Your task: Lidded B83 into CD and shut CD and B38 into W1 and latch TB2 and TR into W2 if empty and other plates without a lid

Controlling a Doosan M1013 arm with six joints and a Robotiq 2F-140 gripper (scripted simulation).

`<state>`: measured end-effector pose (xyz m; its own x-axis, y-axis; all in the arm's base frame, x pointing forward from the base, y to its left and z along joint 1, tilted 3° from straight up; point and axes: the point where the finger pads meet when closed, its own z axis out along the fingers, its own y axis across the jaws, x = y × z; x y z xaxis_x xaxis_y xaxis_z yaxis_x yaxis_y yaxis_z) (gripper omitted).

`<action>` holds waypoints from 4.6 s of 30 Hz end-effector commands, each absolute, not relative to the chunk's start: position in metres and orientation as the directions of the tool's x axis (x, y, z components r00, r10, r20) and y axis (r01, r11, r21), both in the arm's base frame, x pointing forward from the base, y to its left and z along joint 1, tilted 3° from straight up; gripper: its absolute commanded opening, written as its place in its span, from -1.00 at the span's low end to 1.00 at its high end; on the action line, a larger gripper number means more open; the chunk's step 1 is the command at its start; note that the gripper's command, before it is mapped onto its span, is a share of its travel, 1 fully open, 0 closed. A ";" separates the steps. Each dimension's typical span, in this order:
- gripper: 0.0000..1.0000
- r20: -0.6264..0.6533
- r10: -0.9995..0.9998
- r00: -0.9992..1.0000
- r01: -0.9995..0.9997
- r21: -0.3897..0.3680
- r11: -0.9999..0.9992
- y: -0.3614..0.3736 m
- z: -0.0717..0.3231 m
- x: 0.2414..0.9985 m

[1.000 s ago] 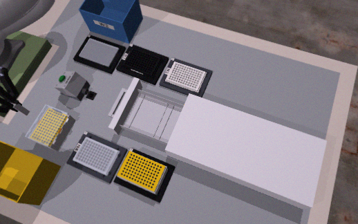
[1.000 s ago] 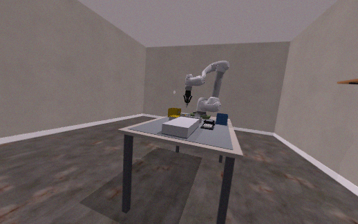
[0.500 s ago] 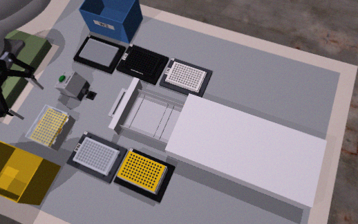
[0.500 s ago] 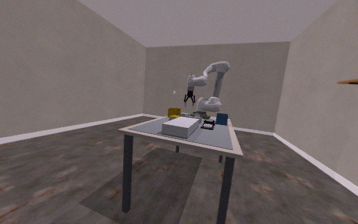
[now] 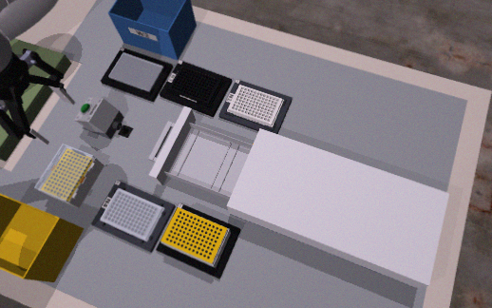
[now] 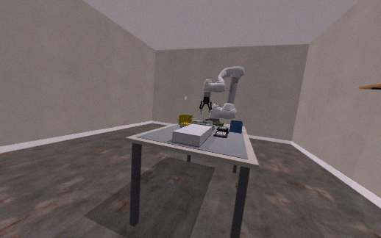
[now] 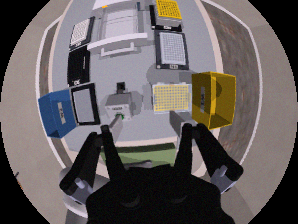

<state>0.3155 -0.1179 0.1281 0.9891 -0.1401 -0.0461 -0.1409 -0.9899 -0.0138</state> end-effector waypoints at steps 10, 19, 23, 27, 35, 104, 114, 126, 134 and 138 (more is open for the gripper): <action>0.33 -0.046 -0.141 0.989 -0.141 -0.013 -0.990 -0.069 0.126 0.327; 0.33 -0.046 -0.141 0.989 -0.141 -0.013 -0.990 -0.041 0.125 0.333; 0.33 -0.046 -0.141 0.989 -0.141 -0.013 -0.990 -0.026 0.124 0.336; 0.33 -0.046 -0.141 0.989 -0.141 -0.013 -0.990 -0.010 0.124 0.339; 0.33 -0.046 -0.141 0.989 -0.141 -0.013 -0.990 0.013 0.123 0.344; 0.33 -0.046 -0.141 0.989 -0.141 -0.013 -0.990 0.123 0.088 0.367; 0.33 -0.046 -0.141 0.989 -0.141 -0.013 -0.990 0.123 0.074 0.366; 0.33 -0.046 -0.141 0.989 -0.141 -0.013 -0.990 0.124 0.061 0.366; 0.33 -0.046 -0.141 0.989 -0.141 -0.013 -0.990 0.124 0.053 0.365; 0.33 -0.046 -0.141 0.989 -0.141 -0.013 -0.990 0.124 0.048 0.365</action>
<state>0.3652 0.1239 0.0511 0.9890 -0.1408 -0.0464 -0.1415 -0.9899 -0.0129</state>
